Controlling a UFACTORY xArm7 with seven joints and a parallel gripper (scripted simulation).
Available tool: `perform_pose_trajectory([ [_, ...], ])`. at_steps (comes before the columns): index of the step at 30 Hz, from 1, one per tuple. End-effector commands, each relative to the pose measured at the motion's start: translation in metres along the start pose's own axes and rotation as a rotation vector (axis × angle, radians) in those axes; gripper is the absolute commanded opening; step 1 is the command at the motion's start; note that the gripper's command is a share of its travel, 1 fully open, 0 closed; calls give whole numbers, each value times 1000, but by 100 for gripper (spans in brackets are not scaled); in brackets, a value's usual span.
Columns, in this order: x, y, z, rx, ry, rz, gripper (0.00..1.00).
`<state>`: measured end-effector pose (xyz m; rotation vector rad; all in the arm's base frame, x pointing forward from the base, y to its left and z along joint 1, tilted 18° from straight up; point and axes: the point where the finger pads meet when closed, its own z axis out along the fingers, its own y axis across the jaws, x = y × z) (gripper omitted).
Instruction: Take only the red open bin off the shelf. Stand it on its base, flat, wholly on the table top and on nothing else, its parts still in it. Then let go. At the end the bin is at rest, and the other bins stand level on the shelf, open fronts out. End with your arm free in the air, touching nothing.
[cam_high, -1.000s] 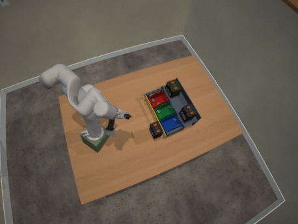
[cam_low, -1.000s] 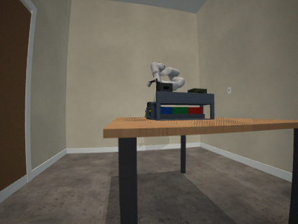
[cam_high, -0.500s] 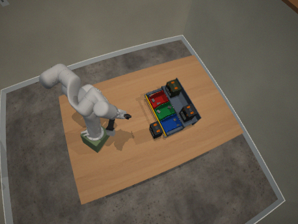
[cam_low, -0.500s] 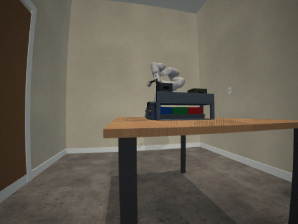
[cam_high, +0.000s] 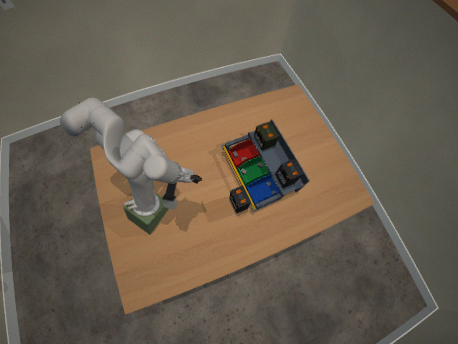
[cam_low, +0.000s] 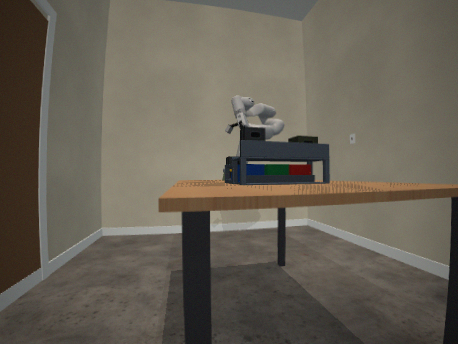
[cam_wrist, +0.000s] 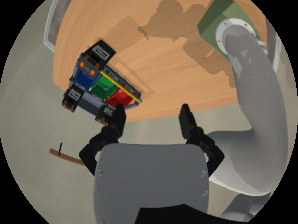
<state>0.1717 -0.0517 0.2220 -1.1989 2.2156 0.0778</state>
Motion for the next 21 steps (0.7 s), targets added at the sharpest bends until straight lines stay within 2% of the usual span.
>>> perform_pose_trajectory([
  [1, 1, -5, -3, 49, 0, 253, 100],
  [13, 1, -5, -3, 49, 0, 253, 100],
  [14, 0, -1, -1, 12, 1, 50, 100],
  [18, 1, -5, -3, 49, 0, 255, 100],
  [21, 1, -5, -3, 49, 0, 255, 100],
])
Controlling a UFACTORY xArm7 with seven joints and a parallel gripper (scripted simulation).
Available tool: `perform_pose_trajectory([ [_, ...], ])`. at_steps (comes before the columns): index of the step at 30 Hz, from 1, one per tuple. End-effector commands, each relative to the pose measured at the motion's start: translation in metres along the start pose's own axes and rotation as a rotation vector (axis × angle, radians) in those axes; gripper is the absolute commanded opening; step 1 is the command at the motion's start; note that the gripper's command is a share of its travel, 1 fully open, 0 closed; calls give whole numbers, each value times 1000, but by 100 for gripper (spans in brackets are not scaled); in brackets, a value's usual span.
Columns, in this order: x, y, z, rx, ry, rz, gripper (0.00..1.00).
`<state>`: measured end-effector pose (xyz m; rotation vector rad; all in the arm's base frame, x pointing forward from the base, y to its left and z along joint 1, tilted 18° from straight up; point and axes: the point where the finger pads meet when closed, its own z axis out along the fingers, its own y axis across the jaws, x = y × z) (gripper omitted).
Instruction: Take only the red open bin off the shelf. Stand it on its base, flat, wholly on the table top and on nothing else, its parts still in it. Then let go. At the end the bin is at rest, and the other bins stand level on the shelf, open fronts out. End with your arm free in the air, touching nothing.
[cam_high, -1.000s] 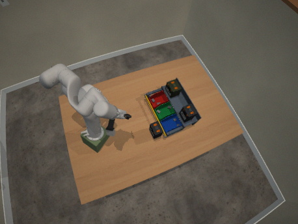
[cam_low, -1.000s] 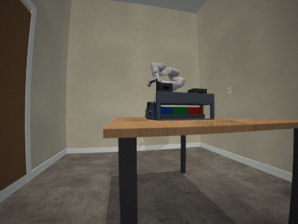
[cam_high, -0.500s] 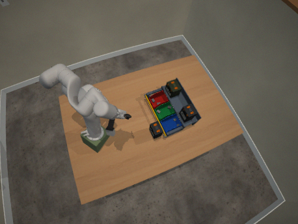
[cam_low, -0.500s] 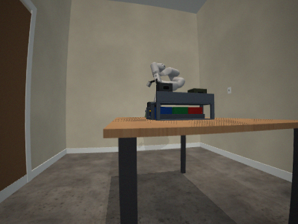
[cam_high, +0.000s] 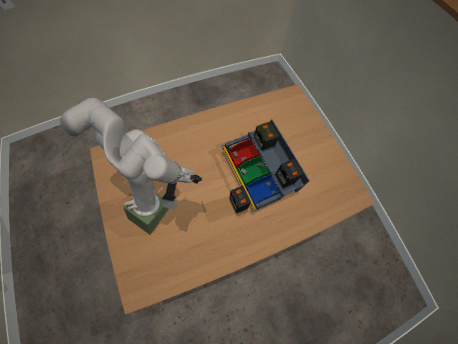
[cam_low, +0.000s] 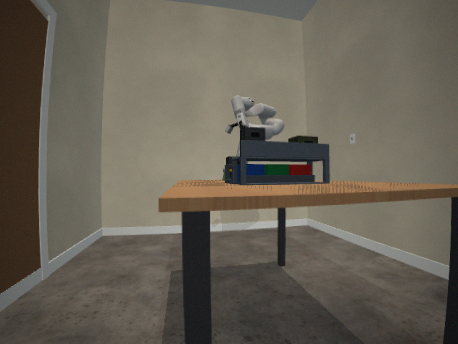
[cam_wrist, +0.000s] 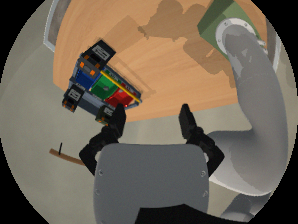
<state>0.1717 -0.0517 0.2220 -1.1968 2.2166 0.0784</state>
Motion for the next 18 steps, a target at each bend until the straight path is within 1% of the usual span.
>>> perform_pose_trajectory([
  [1, 1, -5, -3, 49, 0, 253, 100],
  [9, 1, -5, -3, 49, 0, 253, 100],
  [10, 0, -1, -1, 12, 1, 50, 100],
  [14, 1, -5, -3, 49, 0, 255, 100],
  [18, 1, -5, -3, 49, 0, 255, 100],
])
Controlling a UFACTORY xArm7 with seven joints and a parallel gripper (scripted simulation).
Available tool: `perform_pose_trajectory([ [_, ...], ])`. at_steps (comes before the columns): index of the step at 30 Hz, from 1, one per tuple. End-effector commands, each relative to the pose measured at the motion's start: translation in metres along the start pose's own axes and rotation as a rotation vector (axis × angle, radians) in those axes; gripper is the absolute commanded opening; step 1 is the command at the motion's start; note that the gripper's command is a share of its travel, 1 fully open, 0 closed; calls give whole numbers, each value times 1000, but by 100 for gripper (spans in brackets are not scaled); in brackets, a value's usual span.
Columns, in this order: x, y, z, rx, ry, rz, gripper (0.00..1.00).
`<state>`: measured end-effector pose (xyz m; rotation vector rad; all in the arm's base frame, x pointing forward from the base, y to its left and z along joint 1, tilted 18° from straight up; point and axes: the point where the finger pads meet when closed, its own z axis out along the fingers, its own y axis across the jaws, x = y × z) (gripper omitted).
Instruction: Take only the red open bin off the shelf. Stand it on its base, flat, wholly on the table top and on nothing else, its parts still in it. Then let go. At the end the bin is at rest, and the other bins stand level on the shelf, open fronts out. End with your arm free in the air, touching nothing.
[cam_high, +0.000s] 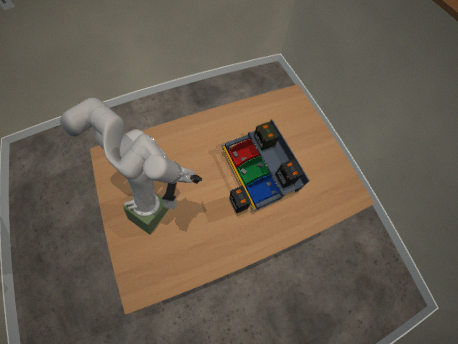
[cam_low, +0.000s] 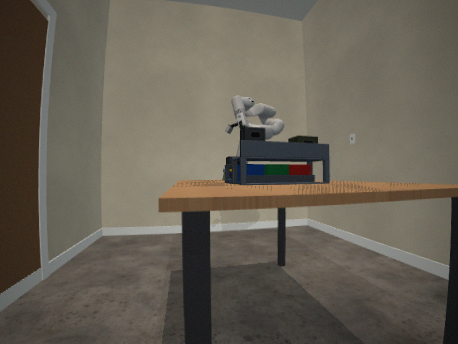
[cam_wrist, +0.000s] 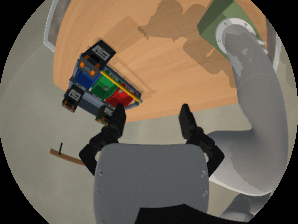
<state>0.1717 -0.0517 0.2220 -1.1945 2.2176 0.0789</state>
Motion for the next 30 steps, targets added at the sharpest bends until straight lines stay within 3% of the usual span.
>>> perform_pose_trajectory([
  [1, 1, -4, -3, 49, 0, 253, 100],
  [8, 1, -4, -3, 49, 0, 253, 100],
  [9, 0, -1, -1, 12, 1, 50, 100],
  [13, 1, -4, -3, 49, 0, 255, 100],
  [25, 1, -4, -3, 49, 0, 255, 100],
  [26, -3, -2, -11, 3, 1, 1, 100],
  [30, -14, -7, -49, 3, 1, 1, 100],
])
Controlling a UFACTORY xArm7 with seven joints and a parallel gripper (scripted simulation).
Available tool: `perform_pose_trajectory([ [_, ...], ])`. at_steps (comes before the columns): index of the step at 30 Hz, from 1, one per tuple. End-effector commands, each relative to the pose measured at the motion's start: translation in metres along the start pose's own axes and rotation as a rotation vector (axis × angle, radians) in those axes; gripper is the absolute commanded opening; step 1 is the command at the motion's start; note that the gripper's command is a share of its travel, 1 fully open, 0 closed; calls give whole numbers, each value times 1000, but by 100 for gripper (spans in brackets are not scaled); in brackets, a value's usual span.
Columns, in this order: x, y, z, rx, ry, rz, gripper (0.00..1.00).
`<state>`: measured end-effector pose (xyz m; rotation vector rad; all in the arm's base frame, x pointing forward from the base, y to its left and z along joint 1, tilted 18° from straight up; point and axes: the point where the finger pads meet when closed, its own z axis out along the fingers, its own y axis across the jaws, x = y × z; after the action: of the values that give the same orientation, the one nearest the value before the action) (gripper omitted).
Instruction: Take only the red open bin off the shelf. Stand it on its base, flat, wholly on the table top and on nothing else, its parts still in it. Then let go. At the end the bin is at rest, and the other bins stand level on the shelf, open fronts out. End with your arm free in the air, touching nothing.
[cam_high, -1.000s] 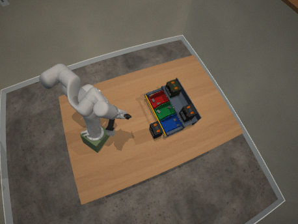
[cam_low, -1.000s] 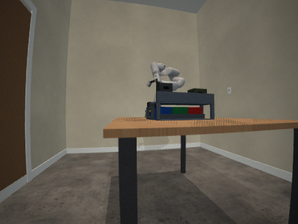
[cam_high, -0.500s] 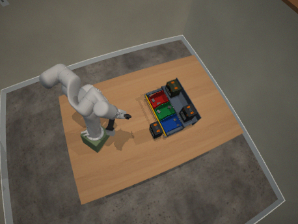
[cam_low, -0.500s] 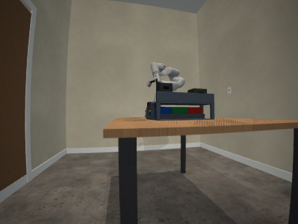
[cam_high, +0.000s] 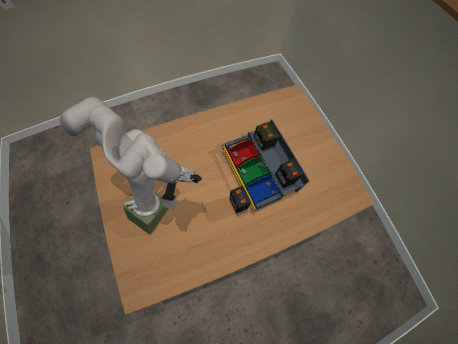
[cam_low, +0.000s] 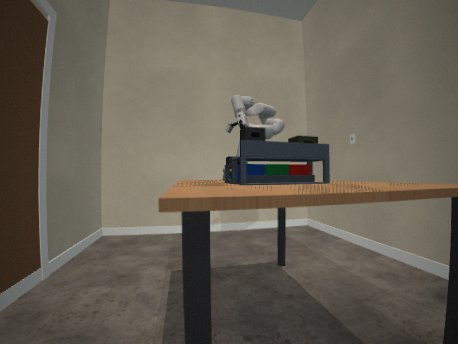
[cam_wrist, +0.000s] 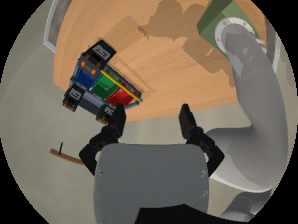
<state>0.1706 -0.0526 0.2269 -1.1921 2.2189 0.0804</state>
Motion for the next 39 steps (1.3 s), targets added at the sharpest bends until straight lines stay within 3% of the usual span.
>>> perform_pose_trajectory([
  [1, -13, -6, -44, 3, 1, -1, 100],
  [12, -13, -6, -44, 3, 1, -1, 100],
  [17, -26, -13, -90, 3, 1, -1, 100],
  [29, -26, -13, -90, 3, 1, -1, 100],
  [34, -40, -19, -137, 3, 1, -1, 100],
  [39, -40, -19, -137, 3, 1, -1, 100],
])
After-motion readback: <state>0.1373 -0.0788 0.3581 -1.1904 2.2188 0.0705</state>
